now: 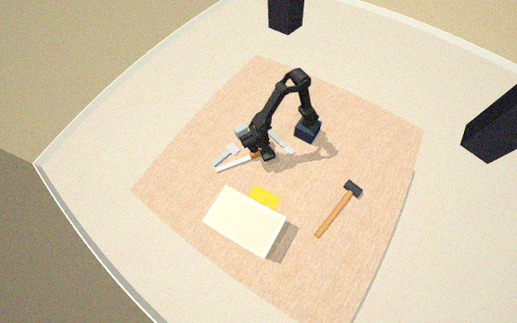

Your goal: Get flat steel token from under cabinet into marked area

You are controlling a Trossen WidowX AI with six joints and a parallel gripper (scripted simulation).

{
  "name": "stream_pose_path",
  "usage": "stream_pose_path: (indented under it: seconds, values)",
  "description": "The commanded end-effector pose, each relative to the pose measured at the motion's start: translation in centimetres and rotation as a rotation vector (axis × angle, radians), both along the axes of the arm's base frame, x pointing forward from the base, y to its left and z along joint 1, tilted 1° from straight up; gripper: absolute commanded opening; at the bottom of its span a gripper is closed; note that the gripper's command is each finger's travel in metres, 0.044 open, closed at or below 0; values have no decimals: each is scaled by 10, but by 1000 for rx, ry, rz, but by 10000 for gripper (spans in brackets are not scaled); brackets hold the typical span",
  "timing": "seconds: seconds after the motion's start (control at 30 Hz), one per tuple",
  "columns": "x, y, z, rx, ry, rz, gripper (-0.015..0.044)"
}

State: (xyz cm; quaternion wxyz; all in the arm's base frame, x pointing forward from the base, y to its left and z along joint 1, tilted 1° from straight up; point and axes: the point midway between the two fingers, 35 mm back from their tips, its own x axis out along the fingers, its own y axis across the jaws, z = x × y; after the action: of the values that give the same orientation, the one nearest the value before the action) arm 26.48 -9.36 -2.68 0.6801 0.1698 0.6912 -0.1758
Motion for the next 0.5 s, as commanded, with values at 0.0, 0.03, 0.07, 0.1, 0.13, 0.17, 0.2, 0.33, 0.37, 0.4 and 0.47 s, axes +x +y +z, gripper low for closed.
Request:
stream_pose_path:
  seconds: [0.0,0.03,0.07,0.1,0.13,0.17,0.2,0.33,0.37,0.4,0.47]
  values:
    - [3,4,3,-4,-18,-3,0]
    - [3,5,3,-4,-18,-3,0]
    - [3,7,3,-4,-18,-3,0]
    - [3,8,3,-4,-18,-3,0]
    - [3,9,3,-4,-18,-3,0]
    - [3,10,3,-4,-18,-3,0]
    - [3,11,3,-3,-18,-3,0]
    - [2,16,3,-3,-18,-3,0]
    - [2,17,3,-3,-18,-3,0]
    - [2,18,3,-3,-17,-3,0]
    - [2,21,3,-3,-17,-3,0]
